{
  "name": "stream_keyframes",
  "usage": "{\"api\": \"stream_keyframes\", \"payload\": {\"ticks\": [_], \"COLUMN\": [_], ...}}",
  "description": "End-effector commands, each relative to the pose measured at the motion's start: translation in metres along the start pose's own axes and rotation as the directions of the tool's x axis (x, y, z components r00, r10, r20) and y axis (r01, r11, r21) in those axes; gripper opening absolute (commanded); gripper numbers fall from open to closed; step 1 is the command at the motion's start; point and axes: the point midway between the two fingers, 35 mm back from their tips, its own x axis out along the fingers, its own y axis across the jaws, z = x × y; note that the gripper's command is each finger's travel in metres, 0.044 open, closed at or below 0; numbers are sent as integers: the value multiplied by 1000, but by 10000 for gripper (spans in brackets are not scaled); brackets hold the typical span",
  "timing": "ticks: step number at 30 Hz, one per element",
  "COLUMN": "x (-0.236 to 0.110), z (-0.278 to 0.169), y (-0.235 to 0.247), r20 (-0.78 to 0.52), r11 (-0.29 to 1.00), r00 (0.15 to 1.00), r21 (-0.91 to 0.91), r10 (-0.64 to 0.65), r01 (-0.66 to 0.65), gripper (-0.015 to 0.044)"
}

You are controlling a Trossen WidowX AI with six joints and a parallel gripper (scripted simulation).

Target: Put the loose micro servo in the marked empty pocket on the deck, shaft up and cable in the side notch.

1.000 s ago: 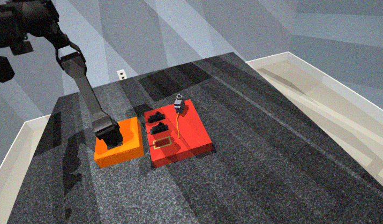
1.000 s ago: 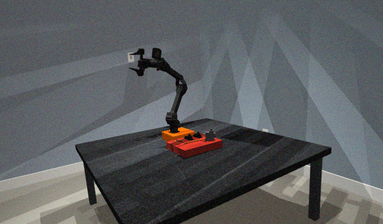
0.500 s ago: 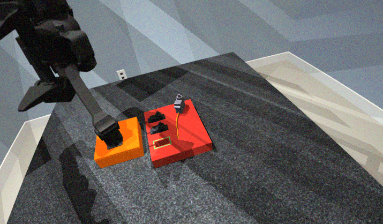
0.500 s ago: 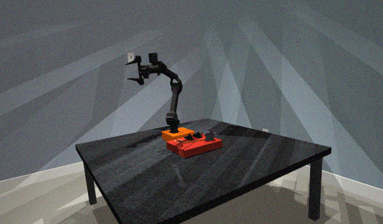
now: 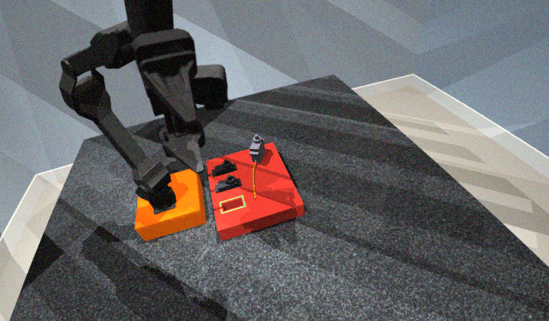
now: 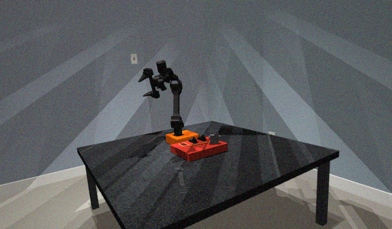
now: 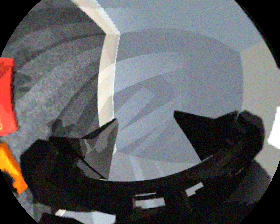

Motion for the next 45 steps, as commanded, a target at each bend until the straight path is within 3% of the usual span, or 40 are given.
{"api": "stream_keyframes", "payload": {"ticks": [1,10,22,31,37,42,45], "x": [1,-19,-85,-155,-207,-249,-255], "z": [44,127,211,240,242,233,232], "y": [26,85,182,259,309,346,350], "r20": [122,328,447,384,271,146,128], "r11": [996,958,810,617,452,310,291], "r00": [989,901,677,485,370,300,292], "r21": [-29,-134,-361,-547,-653,-714,-720], "r10": [87,283,585,786,888,943,948], "r01": [-84,-252,-462,-566,-607,-628,-630], "gripper": [440,440,440,440,440,440,440]}}
